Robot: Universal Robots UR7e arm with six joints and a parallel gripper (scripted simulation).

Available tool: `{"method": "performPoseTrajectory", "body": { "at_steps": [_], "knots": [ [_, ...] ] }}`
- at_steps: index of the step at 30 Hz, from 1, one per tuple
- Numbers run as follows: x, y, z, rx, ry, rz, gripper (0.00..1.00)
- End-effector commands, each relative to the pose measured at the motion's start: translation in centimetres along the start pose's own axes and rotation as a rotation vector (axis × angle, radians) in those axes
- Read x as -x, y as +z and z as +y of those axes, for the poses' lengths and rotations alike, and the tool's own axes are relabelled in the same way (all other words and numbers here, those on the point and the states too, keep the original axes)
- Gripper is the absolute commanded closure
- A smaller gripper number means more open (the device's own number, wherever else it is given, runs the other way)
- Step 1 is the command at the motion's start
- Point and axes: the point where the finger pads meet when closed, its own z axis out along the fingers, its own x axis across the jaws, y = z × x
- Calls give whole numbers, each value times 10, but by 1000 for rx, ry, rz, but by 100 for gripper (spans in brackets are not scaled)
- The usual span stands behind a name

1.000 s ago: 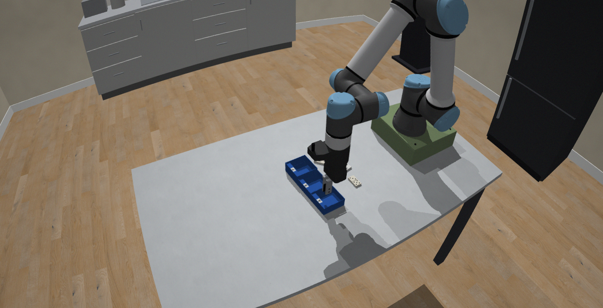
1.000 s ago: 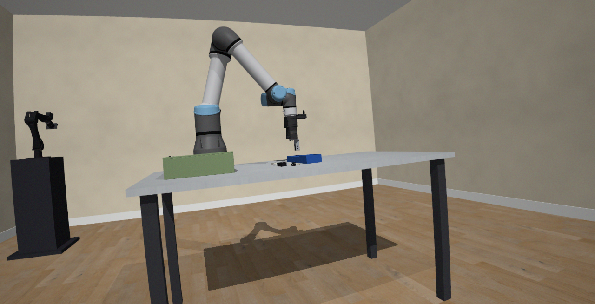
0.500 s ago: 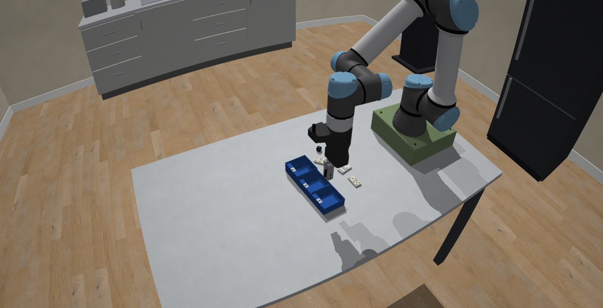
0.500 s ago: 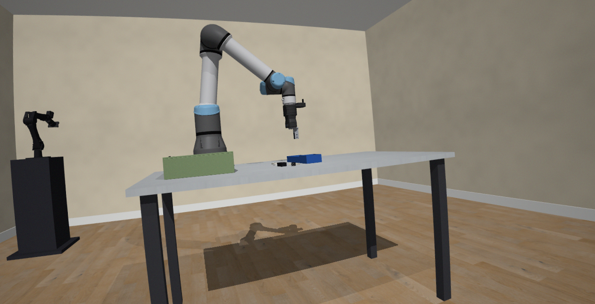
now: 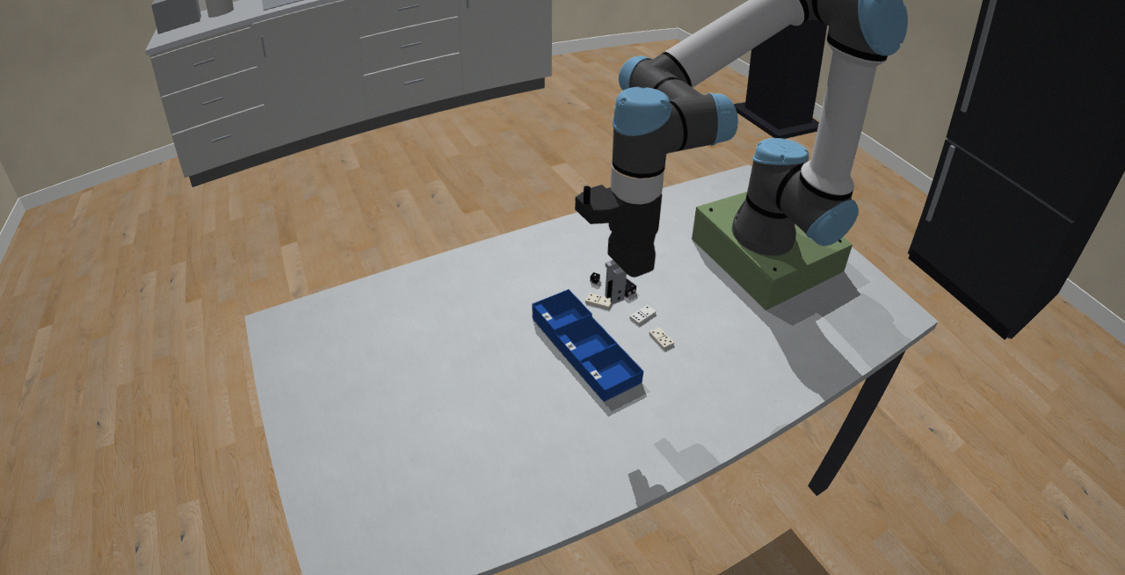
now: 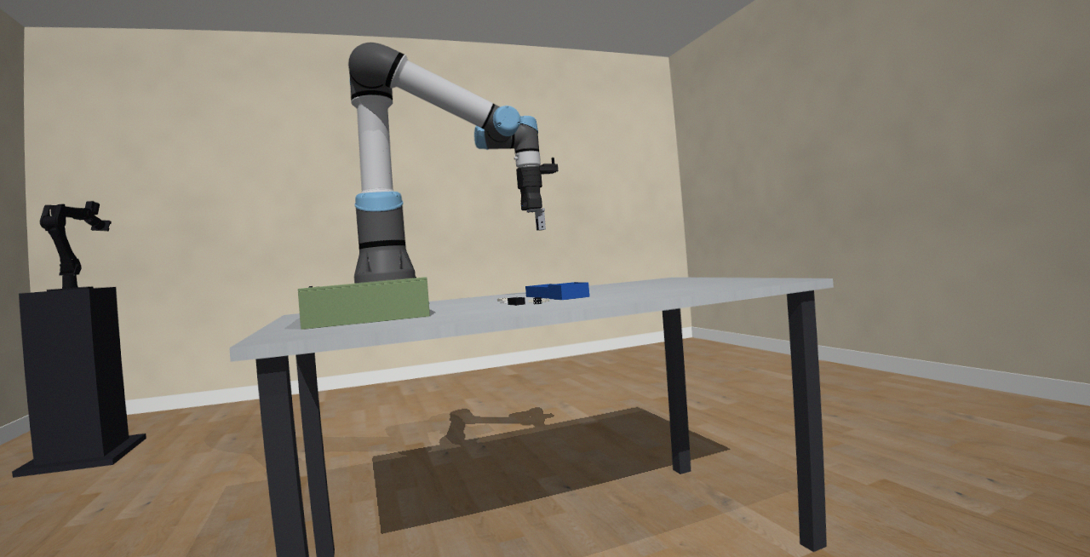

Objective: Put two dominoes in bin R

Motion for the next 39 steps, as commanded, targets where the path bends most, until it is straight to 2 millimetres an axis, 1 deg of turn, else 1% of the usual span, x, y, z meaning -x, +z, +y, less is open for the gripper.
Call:
{"method": "performPoseTrajectory", "body": {
  "at_steps": [1, 5, 6, 9, 19, 21, 22, 31, 36, 38, 39],
  "knots": [
    [0, -2, 0, 3, 0, 0, 69],
    [0, -2, 0, 3, 0, 0, 69],
    [-2, 3, 6, 3, 50, 0, 21],
    [-6, 20, 25, 3, 186, 0, 21],
    [-21, 75, 85, 12, 482, -2, 21],
    [-21, 75, 85, 12, 482, -2, 21],
    [-22, 81, 92, 14, 565, -1, 21],
    [-35, 130, 146, 21, 823, -3, 21],
    [-35, 131, 147, 29, 972, -2, 21],
    [-35, 131, 147, 29, 972, -2, 21],
    [-35, 131, 147, 28, 1056, -4, 21]
  ]
}}
